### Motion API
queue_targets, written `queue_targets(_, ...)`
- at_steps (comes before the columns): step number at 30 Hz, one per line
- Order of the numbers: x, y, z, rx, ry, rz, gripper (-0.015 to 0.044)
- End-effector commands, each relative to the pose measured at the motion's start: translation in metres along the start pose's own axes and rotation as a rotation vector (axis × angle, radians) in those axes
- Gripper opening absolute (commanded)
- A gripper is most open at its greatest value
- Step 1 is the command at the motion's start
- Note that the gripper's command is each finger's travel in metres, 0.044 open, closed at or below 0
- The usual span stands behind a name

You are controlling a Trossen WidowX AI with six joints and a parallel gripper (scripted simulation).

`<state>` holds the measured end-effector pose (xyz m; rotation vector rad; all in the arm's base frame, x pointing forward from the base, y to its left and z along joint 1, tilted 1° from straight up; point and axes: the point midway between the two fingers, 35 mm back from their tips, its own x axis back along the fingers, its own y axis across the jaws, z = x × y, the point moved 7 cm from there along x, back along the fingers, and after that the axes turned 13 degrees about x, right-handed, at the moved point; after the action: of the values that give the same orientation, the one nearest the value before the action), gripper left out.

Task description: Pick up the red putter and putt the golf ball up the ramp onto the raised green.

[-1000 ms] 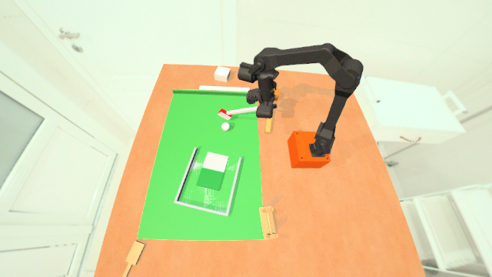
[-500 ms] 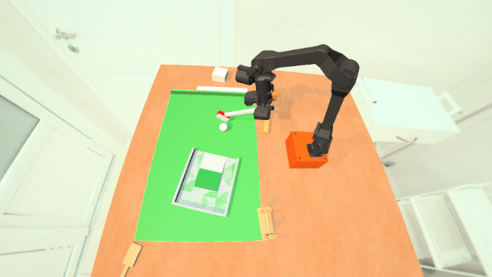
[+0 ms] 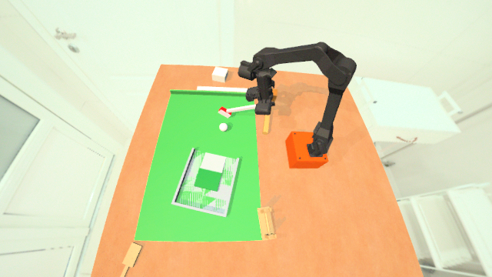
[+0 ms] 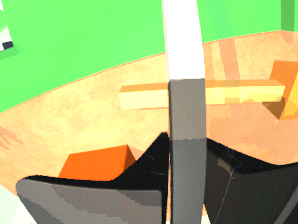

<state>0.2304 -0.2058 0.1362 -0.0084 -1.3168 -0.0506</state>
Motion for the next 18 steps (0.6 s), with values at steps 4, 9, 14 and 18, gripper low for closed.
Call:
queue_targets(4, 0.001, 0.01, -0.004, 0.0, -0.002, 0.0, 0.0)
queue_targets(9, 0.003, 0.081, -0.026, 0.007, -0.01, -0.004, 0.0)
queue_targets(14, 0.001, 0.133, -0.03, 0.011, -0.007, -0.008, 0.0)
queue_targets(18, 0.002, 0.133, -0.03, 0.011, -0.007, -0.008, 0.0)
